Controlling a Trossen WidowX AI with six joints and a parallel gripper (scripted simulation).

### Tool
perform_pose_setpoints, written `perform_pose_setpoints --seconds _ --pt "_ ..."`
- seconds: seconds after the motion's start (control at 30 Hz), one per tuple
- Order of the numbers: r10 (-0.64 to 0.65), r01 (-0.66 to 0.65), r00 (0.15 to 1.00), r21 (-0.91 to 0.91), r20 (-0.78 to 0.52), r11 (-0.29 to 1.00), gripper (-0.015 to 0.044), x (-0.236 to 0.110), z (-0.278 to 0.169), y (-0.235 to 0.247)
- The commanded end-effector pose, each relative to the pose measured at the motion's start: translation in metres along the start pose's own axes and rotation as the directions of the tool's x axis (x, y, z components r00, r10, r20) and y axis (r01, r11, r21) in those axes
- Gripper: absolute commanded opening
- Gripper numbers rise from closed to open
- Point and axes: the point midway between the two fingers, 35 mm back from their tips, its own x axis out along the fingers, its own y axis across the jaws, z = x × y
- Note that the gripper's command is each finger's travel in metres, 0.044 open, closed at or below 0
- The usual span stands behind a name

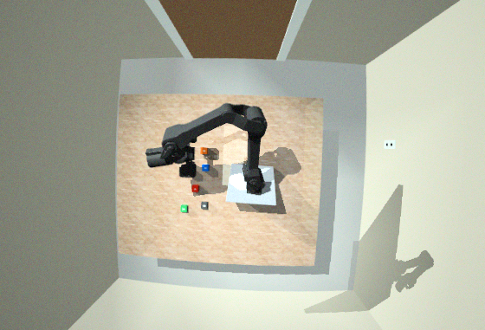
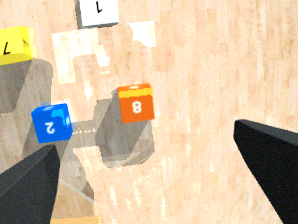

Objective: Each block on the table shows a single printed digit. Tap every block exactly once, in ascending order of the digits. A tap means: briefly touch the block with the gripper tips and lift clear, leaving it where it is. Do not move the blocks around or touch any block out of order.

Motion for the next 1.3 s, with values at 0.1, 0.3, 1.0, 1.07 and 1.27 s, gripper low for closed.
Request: perform_pose_setpoints --seconds 0.1,0.3,1.0,1.07,1.27 --pt "0.016 -0.017 0.996 -0.003 -0.084 1.000 0.0400 0.015 -0.016 0.001" --pt "0.016 -0.017 0.996 -0.003 -0.084 1.000 0.0400 0.015 -0.016 0.001" --pt "0.021 -0.021 0.996 -0.003 -0.084 1.000 0.0400 0.013 -0.017 0.084" --pt "0.020 -0.021 0.996 -0.003 -0.084 1.000 0.0400 0.013 -0.017 0.086" --pt "0.020 -0.021 0.996 -0.003 -0.084 1.000 0.0400 0.013 -0.017 0.086"
